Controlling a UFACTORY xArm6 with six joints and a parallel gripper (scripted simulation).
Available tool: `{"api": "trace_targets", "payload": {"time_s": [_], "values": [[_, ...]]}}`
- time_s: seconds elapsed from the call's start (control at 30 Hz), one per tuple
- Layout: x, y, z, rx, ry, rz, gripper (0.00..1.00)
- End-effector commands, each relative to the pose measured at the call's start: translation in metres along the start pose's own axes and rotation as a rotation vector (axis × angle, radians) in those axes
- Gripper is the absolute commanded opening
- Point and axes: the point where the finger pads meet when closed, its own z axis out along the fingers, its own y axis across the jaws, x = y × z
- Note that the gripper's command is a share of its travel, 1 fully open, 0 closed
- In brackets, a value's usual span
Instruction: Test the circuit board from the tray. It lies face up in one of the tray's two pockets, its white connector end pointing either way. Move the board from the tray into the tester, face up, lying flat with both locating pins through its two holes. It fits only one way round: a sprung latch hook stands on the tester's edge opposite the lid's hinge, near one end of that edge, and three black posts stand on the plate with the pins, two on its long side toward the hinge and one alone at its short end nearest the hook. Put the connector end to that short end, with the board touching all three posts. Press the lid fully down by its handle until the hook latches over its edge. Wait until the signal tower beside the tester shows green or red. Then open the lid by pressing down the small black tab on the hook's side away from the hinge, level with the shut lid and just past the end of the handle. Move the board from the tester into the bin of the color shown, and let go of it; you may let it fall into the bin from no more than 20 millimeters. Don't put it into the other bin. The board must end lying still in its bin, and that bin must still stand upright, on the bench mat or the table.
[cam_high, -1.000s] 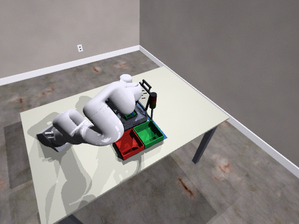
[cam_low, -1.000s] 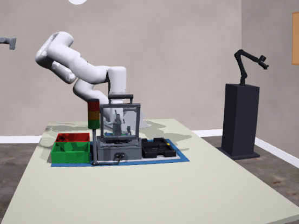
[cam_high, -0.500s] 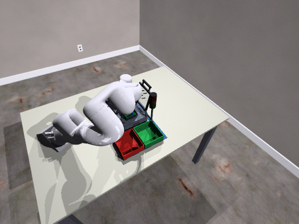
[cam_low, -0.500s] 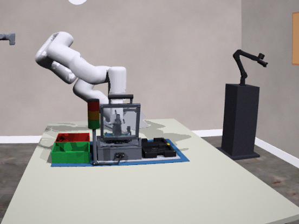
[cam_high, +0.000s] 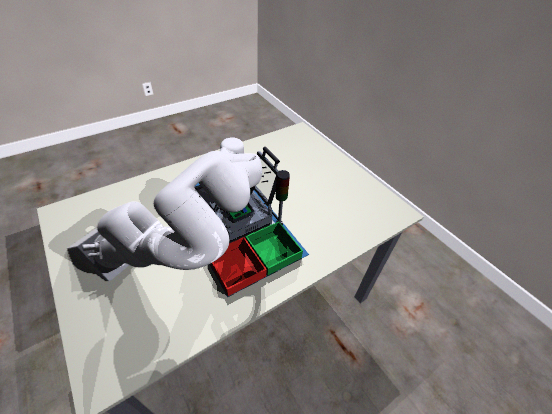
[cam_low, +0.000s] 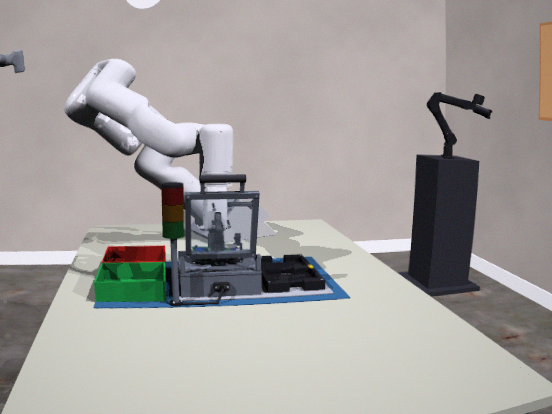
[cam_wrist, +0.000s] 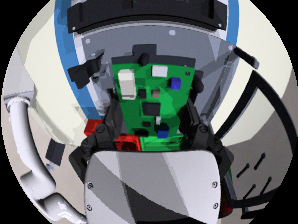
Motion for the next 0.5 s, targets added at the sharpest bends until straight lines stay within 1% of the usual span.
{"api": "trace_targets", "payload": {"time_s": [0.0,0.47], "values": [[0.0002,0.0006,-0.0003,-0.002,0.001,0.001,0.79],[0.0002,0.0006,-0.0003,-0.002,0.001,0.001,0.79]]}}
